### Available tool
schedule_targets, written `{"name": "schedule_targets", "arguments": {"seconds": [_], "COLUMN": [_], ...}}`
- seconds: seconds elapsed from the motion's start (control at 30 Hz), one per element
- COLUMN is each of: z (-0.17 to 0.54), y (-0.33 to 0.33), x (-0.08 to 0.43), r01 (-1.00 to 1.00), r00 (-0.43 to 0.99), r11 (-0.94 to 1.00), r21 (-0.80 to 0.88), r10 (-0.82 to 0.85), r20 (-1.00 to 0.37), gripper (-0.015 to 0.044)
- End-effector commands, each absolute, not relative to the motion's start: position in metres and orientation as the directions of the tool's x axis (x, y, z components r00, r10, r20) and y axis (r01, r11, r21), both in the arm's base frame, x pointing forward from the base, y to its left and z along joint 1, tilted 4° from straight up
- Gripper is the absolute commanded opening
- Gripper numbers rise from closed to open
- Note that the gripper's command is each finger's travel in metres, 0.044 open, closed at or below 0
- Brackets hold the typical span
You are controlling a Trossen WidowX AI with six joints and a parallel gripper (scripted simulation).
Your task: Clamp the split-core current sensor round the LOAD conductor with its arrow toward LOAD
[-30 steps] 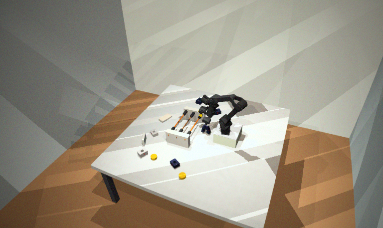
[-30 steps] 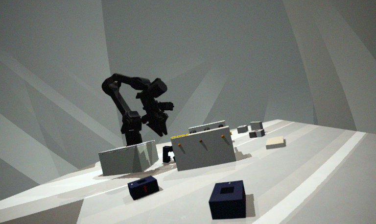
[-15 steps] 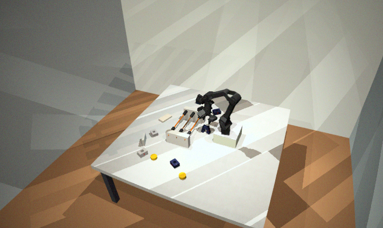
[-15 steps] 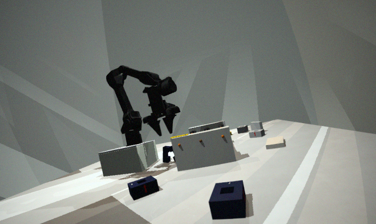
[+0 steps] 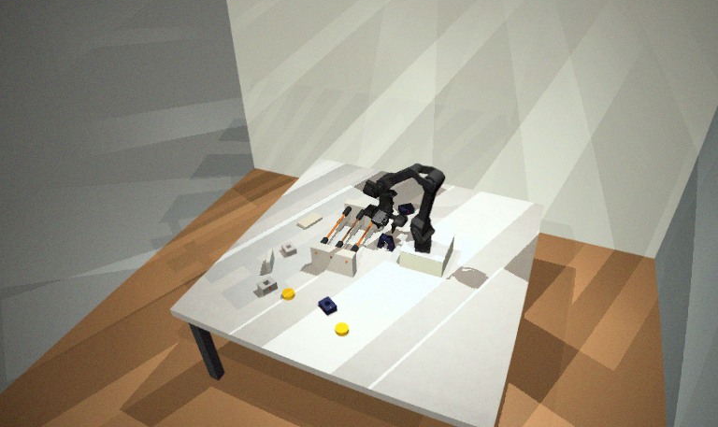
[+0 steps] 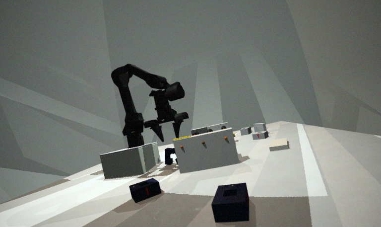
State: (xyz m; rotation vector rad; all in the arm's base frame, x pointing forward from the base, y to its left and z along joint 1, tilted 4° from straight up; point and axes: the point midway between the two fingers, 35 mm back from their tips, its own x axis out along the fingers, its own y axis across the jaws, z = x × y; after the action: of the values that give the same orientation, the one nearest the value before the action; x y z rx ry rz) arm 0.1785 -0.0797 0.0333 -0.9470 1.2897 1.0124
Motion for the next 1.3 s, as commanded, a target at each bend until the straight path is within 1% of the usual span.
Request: {"name": "schedule_targets", "arguments": {"seconds": [0.0, 0.73, 1.27], "z": [0.027, -0.008, -0.004], "y": [-0.080, -0.077, -0.077], "x": [0.178, 0.176, 0.177], "r01": [-0.959, -0.969, -0.967], "r00": [0.008, 0.002, 0.005], "r11": [0.283, 0.247, 0.254], "r21": [0.008, 0.012, 0.011], "r10": [0.055, 0.056, 0.060], "r20": [-0.998, -0.998, -0.998], "gripper": [0.0320, 0.0320, 0.0213]}}
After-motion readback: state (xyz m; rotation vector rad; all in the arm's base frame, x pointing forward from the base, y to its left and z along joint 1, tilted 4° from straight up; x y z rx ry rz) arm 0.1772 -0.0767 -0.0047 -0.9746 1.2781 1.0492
